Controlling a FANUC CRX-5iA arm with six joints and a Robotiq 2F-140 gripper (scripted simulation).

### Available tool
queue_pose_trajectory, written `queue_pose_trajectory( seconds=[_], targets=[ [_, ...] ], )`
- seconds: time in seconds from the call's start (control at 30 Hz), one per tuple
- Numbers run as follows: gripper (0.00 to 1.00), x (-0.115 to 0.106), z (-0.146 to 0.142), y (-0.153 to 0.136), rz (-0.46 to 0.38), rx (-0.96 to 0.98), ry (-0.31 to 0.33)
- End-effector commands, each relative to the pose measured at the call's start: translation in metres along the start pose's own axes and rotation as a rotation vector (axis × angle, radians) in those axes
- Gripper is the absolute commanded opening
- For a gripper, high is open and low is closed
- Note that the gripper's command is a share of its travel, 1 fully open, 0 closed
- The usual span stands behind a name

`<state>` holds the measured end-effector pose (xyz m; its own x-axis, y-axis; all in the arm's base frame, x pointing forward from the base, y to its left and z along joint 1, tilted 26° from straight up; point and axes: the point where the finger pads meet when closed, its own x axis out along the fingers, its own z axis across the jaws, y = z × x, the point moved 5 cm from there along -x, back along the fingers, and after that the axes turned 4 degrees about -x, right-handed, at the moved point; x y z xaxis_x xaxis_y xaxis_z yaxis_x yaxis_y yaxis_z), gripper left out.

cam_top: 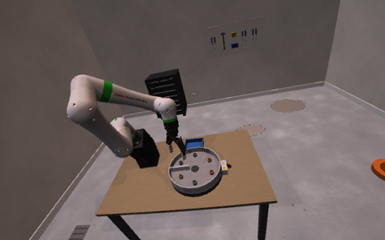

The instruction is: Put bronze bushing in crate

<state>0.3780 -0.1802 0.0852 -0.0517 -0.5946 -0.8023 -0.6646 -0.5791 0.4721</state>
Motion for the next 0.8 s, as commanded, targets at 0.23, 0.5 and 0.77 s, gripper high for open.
queue_pose_trajectory(
  seconds=[0.23, 0.5, 0.77],
  targets=[
    [1.0, 0.0, 0.0, 0.0, 0.0, 0.0, 0.0],
    [1.0, 0.0, 0.0, 0.0, 0.0, 0.0, 0.0],
    [1.0, 0.031, 0.061, -0.039, -0.094, 0.009, -0.03]
  ],
)
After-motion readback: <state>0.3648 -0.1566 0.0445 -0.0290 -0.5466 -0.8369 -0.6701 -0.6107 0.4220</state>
